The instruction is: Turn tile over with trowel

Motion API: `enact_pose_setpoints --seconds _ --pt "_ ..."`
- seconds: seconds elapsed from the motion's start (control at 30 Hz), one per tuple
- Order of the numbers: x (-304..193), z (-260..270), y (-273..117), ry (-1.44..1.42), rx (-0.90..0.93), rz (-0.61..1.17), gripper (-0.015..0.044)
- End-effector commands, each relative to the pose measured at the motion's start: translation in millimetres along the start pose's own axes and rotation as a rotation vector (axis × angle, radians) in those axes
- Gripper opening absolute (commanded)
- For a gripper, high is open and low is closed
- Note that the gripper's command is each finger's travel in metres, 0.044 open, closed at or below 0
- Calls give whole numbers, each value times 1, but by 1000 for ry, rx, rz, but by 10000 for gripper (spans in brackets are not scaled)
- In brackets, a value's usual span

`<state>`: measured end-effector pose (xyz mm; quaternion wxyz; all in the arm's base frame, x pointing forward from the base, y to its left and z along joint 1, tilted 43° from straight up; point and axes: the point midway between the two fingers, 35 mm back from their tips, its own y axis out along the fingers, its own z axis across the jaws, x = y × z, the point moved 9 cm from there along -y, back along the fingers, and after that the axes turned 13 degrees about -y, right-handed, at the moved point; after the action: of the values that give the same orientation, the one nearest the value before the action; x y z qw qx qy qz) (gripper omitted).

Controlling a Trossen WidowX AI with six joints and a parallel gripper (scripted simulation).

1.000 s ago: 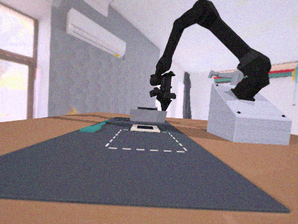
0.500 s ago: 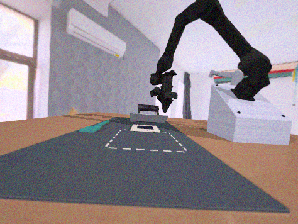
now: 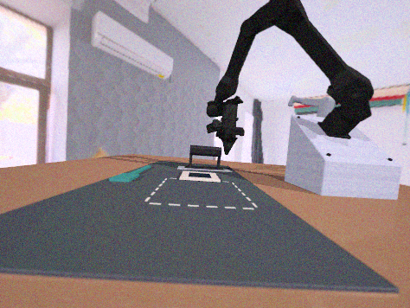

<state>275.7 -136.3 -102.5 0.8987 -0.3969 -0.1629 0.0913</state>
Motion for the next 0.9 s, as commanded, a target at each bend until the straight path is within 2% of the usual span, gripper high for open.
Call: enact_pose_setpoints --seconds 0.0,0.1,0.23,0.87 --pt "0 0 0 0 0 0 0" --pt "0 0 0 0 0 0 0" --pt "-1 -5 -1 0 -1 0 100" --pt "-19 -71 -18 3 -2 -2 100"
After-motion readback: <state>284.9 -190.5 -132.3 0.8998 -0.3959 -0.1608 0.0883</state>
